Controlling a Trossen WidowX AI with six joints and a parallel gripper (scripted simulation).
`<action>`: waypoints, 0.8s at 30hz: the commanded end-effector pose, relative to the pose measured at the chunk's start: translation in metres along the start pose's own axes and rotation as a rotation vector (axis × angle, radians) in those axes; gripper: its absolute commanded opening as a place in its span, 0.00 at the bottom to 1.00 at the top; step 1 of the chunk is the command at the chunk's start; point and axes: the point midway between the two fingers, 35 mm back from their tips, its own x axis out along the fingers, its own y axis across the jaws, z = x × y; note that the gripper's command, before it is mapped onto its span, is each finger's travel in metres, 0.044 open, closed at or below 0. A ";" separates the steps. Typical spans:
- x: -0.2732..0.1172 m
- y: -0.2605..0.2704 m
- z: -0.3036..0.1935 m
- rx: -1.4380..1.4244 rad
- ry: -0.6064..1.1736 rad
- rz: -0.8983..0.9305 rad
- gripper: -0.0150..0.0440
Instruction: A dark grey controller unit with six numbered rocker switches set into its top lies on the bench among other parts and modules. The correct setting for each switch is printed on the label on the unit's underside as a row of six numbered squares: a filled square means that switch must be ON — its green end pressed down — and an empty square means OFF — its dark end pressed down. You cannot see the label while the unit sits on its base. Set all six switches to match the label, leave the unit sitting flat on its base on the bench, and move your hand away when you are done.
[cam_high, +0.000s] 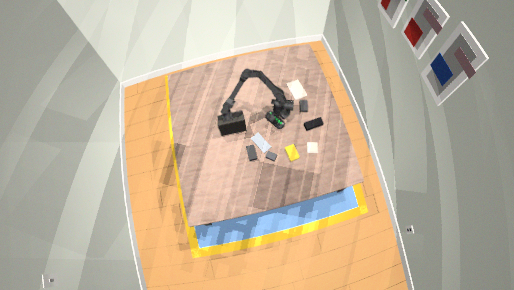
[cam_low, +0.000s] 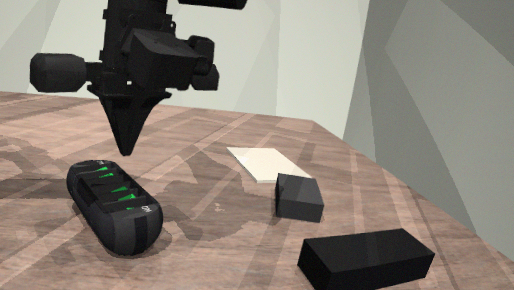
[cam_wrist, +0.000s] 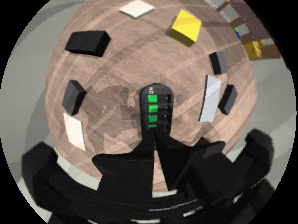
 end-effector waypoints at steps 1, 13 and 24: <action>-0.001 -0.002 0.019 0.002 -0.003 -0.003 0.25; 0.013 -0.002 0.020 0.002 -0.003 -0.003 0.25; 0.030 -0.002 0.020 0.002 -0.003 -0.003 0.25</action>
